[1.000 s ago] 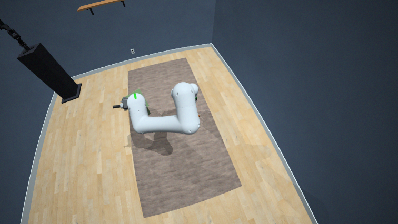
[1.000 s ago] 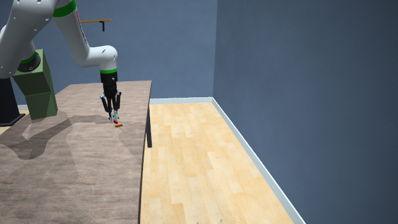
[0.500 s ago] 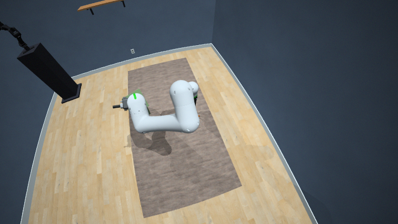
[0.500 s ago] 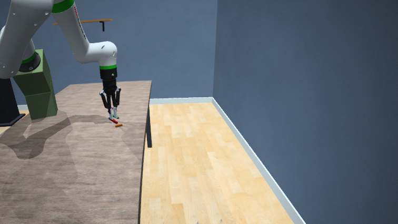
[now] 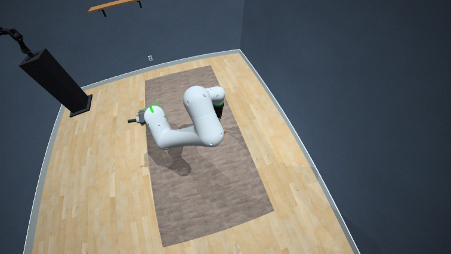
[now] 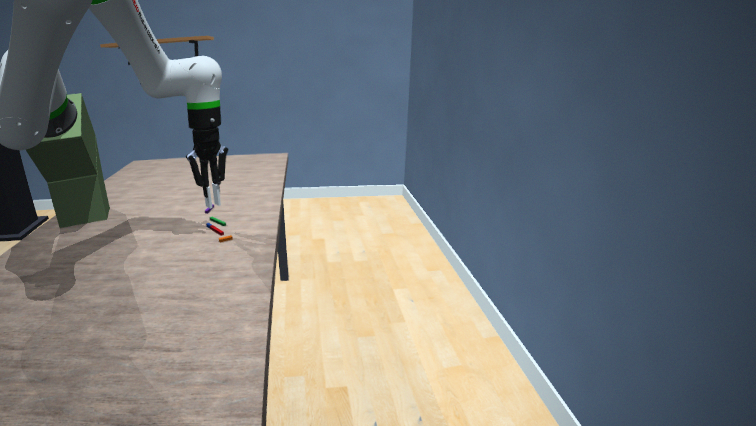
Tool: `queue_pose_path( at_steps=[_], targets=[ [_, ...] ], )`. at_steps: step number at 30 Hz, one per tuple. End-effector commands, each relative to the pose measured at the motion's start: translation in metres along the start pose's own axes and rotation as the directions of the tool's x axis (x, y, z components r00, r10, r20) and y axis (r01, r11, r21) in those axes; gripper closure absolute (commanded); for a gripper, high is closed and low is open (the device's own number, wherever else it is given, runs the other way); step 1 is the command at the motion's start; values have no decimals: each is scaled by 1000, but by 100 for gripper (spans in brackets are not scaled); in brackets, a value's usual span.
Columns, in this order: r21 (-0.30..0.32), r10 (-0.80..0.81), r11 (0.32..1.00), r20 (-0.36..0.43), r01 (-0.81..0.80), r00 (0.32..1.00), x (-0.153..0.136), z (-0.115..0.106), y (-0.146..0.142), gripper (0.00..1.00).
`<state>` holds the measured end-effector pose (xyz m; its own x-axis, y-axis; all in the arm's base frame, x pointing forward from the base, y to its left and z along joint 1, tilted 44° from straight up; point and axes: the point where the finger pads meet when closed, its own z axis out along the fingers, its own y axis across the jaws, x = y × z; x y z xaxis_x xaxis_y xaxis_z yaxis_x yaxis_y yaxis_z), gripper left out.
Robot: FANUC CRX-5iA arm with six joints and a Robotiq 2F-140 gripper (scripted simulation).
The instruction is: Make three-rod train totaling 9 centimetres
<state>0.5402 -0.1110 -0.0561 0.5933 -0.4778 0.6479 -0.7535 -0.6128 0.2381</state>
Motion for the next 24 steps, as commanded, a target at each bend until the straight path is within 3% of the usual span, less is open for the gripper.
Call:
queue_pose_path(
  at_steps=[1, 6, 7, 24],
  targets=[
    [-1, 0, 1000, 0, 0, 1000, 0, -5, 0, 85],
    [-1, 0, 1000, 0, 0, 1000, 0, -7, 0, 85],
    [-1, 0, 1000, 0, 0, 1000, 0, -7, 0, 0],
    [-1, 0, 1000, 0, 0, 1000, 0, -7, 0, 0]
  ],
)
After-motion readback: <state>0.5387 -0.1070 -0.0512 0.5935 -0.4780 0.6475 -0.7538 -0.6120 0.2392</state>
